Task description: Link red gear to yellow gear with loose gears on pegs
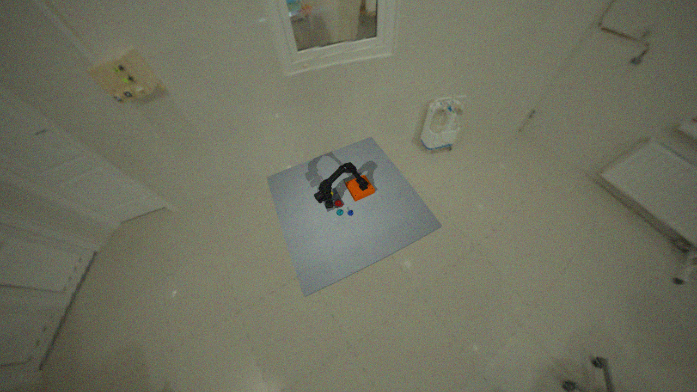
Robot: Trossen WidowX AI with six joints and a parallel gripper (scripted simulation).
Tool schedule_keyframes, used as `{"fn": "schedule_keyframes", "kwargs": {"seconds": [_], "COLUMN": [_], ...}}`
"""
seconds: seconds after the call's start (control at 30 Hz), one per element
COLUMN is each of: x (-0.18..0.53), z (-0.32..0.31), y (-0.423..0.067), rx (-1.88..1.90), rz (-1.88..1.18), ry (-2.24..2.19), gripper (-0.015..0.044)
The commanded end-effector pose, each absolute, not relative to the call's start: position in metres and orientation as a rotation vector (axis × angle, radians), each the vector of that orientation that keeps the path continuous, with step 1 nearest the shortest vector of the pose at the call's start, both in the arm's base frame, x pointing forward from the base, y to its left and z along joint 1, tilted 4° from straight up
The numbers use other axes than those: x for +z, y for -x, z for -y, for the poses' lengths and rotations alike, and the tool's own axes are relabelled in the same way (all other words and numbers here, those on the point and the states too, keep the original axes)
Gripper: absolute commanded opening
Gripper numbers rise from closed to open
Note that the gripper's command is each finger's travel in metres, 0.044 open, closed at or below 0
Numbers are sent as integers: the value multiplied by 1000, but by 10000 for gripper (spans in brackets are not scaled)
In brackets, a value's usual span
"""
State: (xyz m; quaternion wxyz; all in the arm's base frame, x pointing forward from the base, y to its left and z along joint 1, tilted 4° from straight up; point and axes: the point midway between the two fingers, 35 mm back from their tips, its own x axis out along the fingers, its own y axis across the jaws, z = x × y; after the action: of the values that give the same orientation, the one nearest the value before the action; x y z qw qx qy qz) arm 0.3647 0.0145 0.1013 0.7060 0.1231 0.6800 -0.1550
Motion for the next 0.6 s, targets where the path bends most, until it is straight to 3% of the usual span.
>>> {"fn": "schedule_keyframes", "kwargs": {"seconds": [0.0, 0.57], "x": [97, 78], "z": [-8, 12], "y": [-360, -347], "rx": [-348, -350], "rz": [-1515, -1516], "ry": [-266, -264], "gripper": [0, 0]}}
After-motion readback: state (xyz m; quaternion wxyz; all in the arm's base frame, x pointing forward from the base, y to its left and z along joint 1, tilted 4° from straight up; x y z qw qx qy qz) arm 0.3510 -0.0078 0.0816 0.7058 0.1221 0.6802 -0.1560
